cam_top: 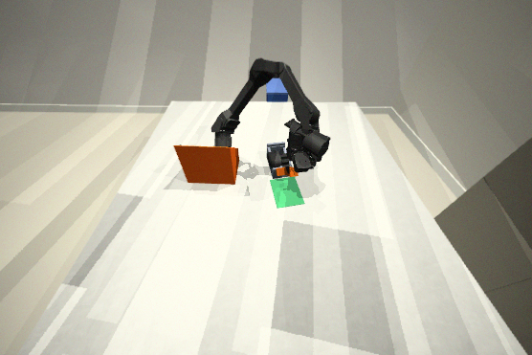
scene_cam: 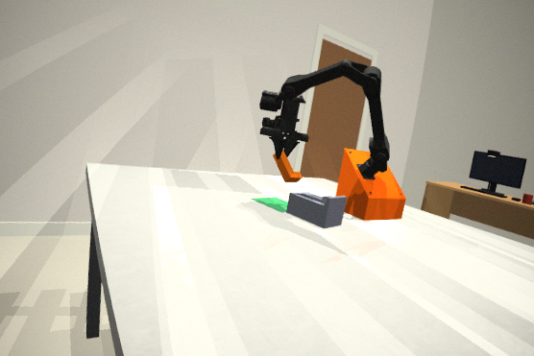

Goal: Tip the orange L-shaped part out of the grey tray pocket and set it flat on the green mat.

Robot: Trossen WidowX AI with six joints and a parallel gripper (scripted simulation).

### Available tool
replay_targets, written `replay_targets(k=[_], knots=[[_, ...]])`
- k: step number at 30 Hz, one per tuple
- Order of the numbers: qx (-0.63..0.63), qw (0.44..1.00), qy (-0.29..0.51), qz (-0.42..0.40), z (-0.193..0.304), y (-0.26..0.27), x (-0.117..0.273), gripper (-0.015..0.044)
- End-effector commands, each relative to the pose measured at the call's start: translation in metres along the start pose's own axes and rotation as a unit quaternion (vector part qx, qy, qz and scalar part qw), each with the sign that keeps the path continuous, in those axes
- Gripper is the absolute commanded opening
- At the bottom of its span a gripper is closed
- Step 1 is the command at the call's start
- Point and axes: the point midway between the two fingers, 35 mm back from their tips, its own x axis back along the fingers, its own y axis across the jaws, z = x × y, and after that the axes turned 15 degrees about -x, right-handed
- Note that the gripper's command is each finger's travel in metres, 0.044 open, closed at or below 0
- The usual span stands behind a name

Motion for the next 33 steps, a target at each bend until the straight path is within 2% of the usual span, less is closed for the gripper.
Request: replay_targets(k=[1, 33], knots=[[-0.002, 1.0, 0.003, 0.005, -0.001, -0.002, -0.008, 0.0], [-0.002, 1.0, 0.004, 0.005, 0.0, -0.002, -0.058, 0.0]])
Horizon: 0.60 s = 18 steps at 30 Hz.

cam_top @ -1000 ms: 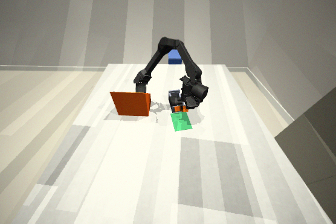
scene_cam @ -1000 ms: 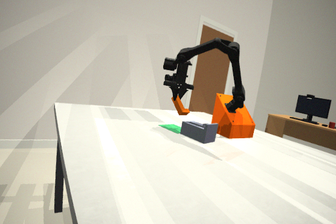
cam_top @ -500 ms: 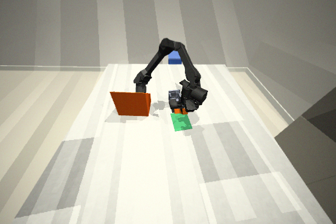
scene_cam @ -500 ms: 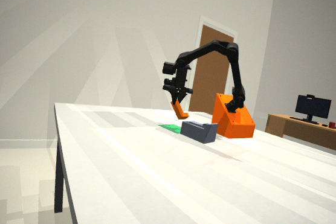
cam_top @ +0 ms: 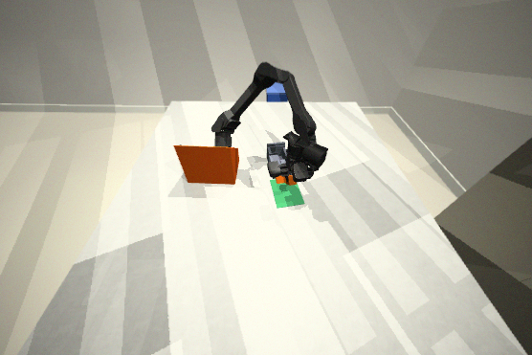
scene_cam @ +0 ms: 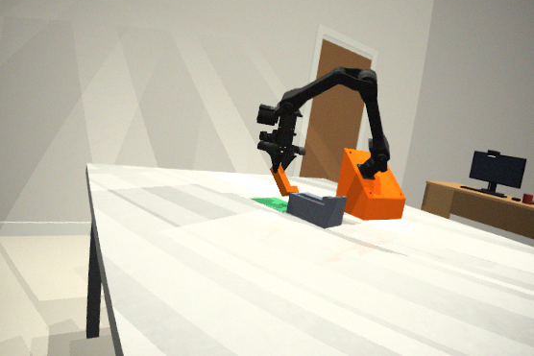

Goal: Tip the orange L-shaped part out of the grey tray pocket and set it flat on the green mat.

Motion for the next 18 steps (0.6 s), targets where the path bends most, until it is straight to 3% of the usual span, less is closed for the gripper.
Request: replay_targets(k=[1, 18], knots=[[-0.005, 1.0, 0.005, 0.005, 0.0, -0.003, -0.01, 0.0], [-0.005, 1.0, 0.006, 0.005, 0.001, -0.003, -0.033, 0.0]])
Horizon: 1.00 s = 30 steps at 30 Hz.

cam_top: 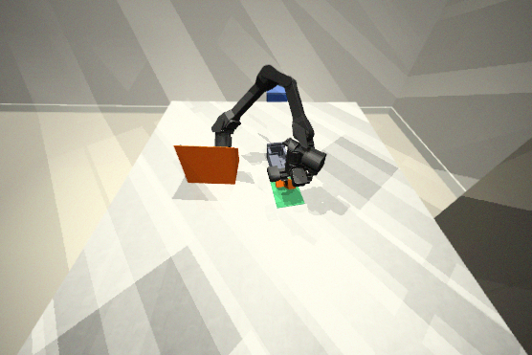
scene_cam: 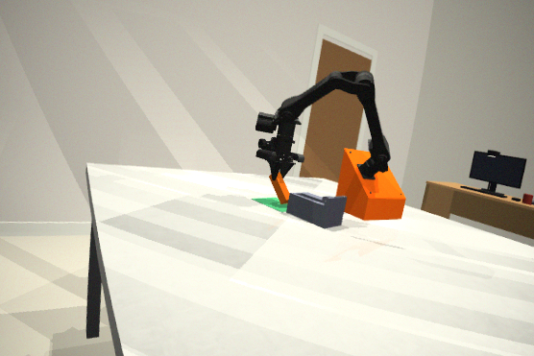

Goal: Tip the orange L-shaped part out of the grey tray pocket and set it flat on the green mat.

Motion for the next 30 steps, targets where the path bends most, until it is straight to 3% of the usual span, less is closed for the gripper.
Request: replay_targets(k=[1, 24, 30], knots=[[-0.005, 1.0, 0.004, 0.004, 0.0001, -0.0027, -0.0061, 0.0], [-0.002, 1.0, 0.002, 0.004, 0.0001, -0.0022, -0.0053, 0.0], [-0.002, 1.0, 0.002, 0.004, 0.0001, -0.0022, -0.0053, 0.0157]])
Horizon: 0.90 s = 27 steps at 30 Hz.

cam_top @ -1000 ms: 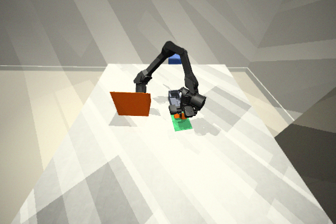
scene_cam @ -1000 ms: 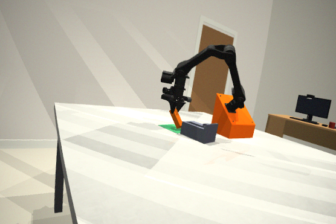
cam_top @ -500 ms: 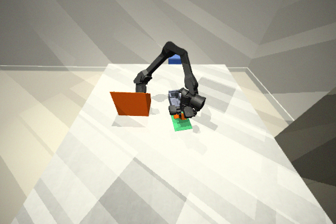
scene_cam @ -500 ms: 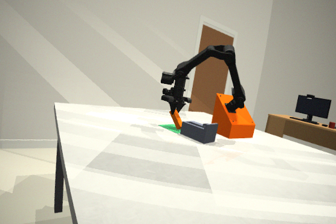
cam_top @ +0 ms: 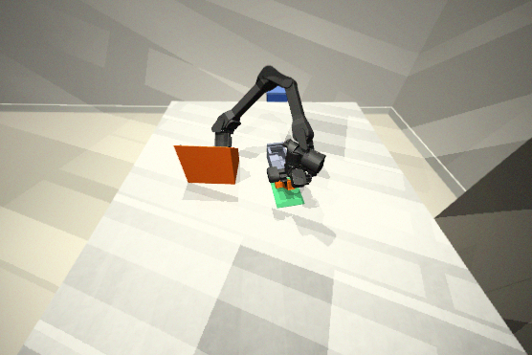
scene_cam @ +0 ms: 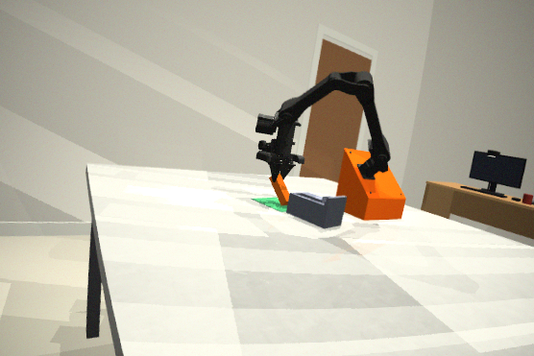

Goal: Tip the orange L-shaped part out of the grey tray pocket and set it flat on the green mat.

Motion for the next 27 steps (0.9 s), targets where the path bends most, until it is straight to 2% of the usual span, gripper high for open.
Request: replay_targets(k=[1, 5, 9, 12, 27], knots=[[0.0, 1.0, 0.0, 0.0, 0.0, 0.0, 0.0, 0.0184], [0.0, 1.0, 0.0, 0.0, -0.001, 0.001, 0.009, 0.0289], [-0.002, 1.0, -0.001, 0.0, -0.002, 0.002, 0.06, 0.0394], [-0.003, 1.0, 0.0, 0.001, -0.001, 0.0, 0.088, 0.04], [-0.006, 1.0, -0.003, -0.009, -0.005, 0.002, 0.085, 0.04]])
